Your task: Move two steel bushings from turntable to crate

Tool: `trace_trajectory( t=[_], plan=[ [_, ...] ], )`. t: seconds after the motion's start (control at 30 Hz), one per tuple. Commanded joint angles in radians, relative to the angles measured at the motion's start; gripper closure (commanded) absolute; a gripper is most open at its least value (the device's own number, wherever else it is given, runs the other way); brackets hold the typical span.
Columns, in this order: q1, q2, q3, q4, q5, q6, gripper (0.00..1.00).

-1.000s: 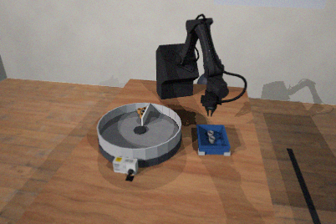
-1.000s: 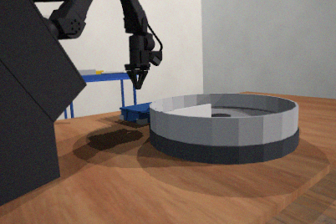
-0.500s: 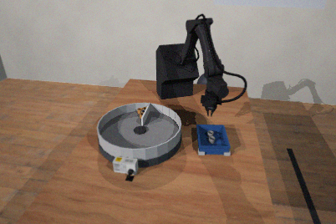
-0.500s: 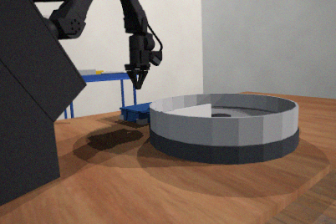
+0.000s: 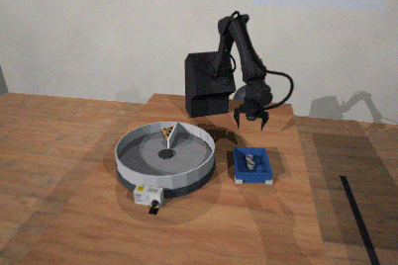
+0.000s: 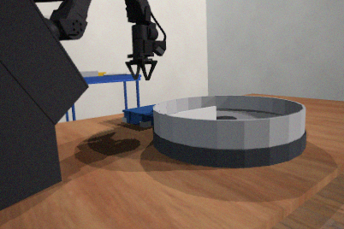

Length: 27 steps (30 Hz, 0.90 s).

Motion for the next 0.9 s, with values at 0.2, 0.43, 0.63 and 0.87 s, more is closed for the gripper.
trace_trajectory(
  t=[0.2, 0.43, 0.63, 0.87],
  plan=[
    [0.028, -0.105, 0.115, -0.182, 0.031, 0.018, 0.00],
    [0.031, -0.104, 0.121, -0.190, 0.034, 0.020, 0.00],
    [0.031, -0.105, 0.121, -0.191, 0.034, 0.019, 0.00],
    [0.031, -0.105, 0.121, -0.188, 0.034, 0.019, 0.00]
  ],
)
